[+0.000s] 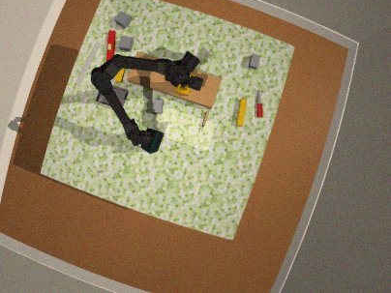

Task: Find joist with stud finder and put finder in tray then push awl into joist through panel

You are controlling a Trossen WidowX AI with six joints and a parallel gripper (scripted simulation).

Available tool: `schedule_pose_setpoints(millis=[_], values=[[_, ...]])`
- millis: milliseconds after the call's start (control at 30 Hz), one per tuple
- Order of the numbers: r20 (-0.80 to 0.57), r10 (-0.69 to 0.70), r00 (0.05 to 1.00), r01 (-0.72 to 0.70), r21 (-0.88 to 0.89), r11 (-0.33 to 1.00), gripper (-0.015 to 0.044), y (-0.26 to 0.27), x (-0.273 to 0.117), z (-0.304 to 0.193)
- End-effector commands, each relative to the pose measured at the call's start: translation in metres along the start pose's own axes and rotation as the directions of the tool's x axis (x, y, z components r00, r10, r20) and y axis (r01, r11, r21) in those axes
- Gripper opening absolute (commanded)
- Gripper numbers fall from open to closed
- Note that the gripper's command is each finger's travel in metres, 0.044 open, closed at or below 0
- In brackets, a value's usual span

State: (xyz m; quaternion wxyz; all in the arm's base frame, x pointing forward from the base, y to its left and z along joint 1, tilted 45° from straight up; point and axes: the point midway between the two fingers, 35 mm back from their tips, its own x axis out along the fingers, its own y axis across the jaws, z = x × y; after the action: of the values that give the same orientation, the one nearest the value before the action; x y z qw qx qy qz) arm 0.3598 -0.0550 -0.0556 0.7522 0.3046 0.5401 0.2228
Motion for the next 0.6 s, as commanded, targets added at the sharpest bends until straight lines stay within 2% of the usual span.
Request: schedule_pose_setpoints(millis=[0, 567], values=[[0.0, -0.004, 1.0, 0.004, 0.001, 1.0, 0.0, -0.012, 0.0, 0.0], [0.001, -0.006, 1.0, 0.006, 0.0, 1.0, 0.0, -0.049, -0.001, 0.0]])
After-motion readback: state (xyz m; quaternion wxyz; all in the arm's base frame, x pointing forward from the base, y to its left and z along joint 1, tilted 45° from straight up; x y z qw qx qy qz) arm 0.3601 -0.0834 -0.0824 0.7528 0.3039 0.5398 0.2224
